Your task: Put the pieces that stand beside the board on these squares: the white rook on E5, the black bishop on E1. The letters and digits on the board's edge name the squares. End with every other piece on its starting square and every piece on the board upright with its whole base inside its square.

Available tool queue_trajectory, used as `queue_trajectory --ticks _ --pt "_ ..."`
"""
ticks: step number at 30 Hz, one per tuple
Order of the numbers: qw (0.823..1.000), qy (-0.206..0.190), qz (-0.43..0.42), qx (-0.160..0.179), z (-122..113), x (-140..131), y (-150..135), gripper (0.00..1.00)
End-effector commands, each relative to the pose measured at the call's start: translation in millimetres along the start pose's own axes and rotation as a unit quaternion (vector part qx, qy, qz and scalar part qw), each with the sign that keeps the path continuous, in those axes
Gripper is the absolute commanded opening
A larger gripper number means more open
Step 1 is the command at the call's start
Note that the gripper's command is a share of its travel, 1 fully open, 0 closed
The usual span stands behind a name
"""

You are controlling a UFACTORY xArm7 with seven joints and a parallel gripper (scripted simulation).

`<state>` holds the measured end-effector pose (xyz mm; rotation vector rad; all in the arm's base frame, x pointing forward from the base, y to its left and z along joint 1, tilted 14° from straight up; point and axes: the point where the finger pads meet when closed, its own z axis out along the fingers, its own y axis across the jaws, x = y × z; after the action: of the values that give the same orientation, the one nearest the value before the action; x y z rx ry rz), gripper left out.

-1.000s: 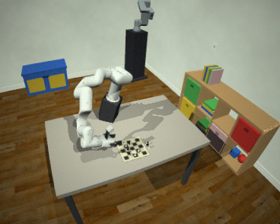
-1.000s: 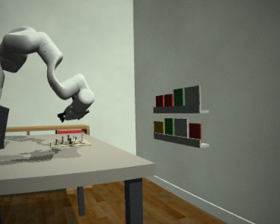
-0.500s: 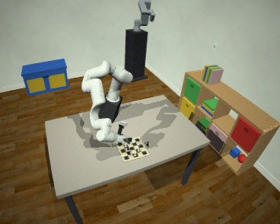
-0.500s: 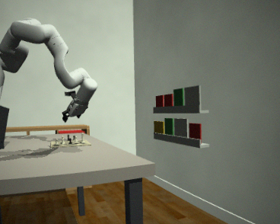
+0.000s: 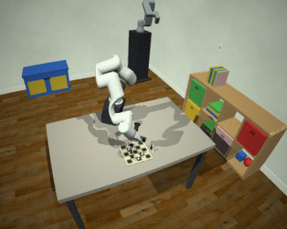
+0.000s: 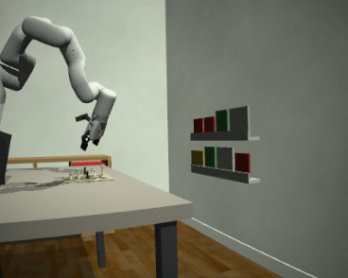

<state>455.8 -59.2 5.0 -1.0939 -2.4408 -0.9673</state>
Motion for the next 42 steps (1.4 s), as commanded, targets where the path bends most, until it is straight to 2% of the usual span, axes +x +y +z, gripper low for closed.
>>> queue_trajectory --ticks 1,2,3,5,6,7,8,10,11,13,14,16,17,30,42 --pt "0.995 -0.073 -0.048 0.04 14 11 28 1.0" --pt "0.995 -0.073 -0.048 0.04 14 11 28 1.0" --pt "0.99 -0.104 -0.075 0.062 21 18 41 1.0" --pt "0.99 -0.104 -0.075 0.062 21 18 41 1.0" --pt "0.983 -0.131 -0.096 0.084 29 23 52 1.0" --pt "0.983 -0.131 -0.096 0.084 29 23 52 1.0" --pt "0.976 -0.154 -0.115 0.103 35 28 62 1.0" --pt "0.976 -0.154 -0.115 0.103 35 28 62 1.0" --pt "0.969 -0.173 -0.13 0.119 40 31 69 1.0" --pt "0.969 -0.173 -0.13 0.119 40 31 69 1.0" --pt "0.962 -0.19 -0.144 0.131 45 35 76 1.0" --pt "0.962 -0.19 -0.144 0.131 45 35 76 1.0" --pt "0.956 -0.204 -0.158 0.14 48 38 83 1.0" --pt "0.933 -0.248 -0.195 0.173 59 48 102 1.0" --pt "0.932 -0.25 -0.198 0.174 60 49 104 1.0"
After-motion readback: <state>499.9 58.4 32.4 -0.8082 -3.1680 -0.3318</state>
